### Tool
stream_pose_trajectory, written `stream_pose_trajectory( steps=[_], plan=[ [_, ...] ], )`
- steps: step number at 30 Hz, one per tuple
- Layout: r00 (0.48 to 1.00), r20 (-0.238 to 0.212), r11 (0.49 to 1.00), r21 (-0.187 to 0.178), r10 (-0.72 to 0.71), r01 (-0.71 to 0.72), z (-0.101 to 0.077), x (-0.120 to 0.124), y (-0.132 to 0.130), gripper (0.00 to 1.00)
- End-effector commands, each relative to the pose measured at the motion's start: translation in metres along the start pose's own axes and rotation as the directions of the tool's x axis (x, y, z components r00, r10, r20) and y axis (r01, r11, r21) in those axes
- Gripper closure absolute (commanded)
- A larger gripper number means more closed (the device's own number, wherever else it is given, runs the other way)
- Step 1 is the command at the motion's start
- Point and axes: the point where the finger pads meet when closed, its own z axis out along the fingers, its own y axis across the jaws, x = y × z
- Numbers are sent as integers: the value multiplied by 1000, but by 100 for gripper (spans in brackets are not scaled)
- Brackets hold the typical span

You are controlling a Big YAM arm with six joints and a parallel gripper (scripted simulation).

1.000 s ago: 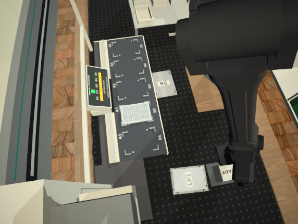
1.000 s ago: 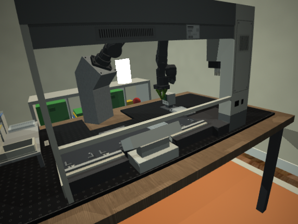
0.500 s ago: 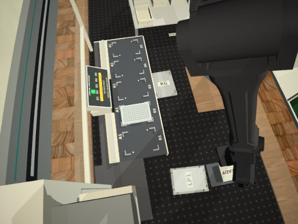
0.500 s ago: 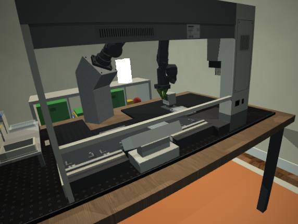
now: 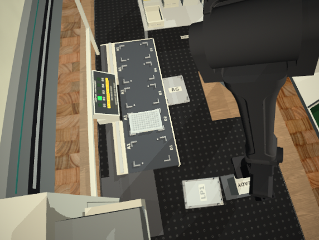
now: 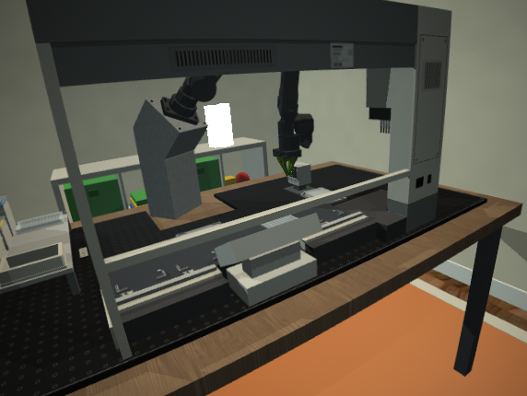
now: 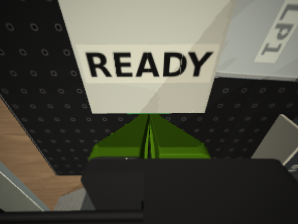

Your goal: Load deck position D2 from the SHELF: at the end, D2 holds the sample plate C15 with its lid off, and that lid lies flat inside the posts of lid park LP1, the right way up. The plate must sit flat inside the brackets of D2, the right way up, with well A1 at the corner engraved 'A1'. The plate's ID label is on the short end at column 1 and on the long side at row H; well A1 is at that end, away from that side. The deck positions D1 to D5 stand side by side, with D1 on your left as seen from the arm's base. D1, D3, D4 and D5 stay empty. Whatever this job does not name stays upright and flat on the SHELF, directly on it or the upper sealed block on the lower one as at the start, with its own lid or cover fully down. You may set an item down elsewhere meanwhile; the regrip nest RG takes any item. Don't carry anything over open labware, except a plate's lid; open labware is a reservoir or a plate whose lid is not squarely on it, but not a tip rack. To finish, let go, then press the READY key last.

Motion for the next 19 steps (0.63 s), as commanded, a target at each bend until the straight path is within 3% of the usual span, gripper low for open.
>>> stream_pose_trajectory(
  steps=[1,19],
  plan=[
    [1000,19,1000,-12,-6,6,-3,-15,9,100],
    [1000,23,1000,-12,-5,5,-3,-21,9,100]
  ],
)
